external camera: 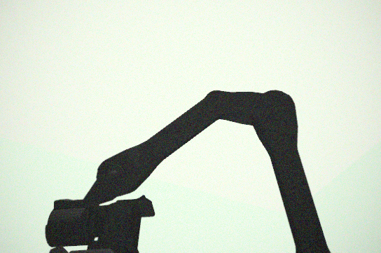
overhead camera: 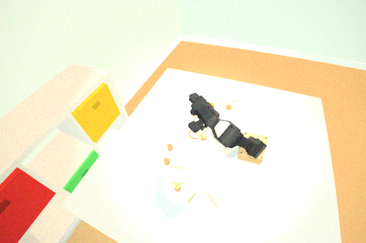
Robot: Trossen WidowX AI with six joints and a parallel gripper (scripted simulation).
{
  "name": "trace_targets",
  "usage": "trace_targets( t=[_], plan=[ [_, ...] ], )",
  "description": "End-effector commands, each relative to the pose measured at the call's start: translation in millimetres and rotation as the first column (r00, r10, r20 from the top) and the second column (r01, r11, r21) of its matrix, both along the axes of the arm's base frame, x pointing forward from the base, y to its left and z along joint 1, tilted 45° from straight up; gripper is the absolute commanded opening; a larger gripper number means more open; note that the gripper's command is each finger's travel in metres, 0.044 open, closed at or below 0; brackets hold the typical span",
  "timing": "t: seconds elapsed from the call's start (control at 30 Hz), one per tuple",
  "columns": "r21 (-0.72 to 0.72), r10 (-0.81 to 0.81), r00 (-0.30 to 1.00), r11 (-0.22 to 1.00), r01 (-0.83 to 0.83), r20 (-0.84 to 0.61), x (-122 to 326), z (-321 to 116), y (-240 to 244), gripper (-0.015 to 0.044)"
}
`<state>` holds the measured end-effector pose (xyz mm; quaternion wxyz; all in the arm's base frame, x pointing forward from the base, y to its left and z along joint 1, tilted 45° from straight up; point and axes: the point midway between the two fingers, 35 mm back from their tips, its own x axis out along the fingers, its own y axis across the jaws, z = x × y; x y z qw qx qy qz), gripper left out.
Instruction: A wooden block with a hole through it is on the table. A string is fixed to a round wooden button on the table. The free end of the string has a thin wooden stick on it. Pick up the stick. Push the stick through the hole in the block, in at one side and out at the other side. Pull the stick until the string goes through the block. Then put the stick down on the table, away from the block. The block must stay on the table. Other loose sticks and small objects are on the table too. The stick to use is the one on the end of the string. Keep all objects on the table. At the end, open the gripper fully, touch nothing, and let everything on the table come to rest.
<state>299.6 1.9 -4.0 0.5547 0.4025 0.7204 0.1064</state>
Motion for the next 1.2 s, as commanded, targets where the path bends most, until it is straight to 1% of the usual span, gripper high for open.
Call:
trace_targets(
  t=[0.0,0.13,0.17,0.83,1.17],
  plan=[
    [-0.097,0.51,0.705,0.838,-0.537,0.492,-24,-8,-4,0.0121],
    [-0.163,0.59,0.554,0.757,-0.633,0.587,-26,-9,-5,0.0121],
    [-0.172,0.598,0.534,0.746,-0.643,0.597,-26,-9,-5,0.0121],
    [-0.174,0.6,0.53,0.744,-0.645,0.599,-26,-9,-5,0.0121],
    [-0.175,0.6,0.53,0.744,-0.645,0.599,-26,-19,4,0.0121]
  ],
)
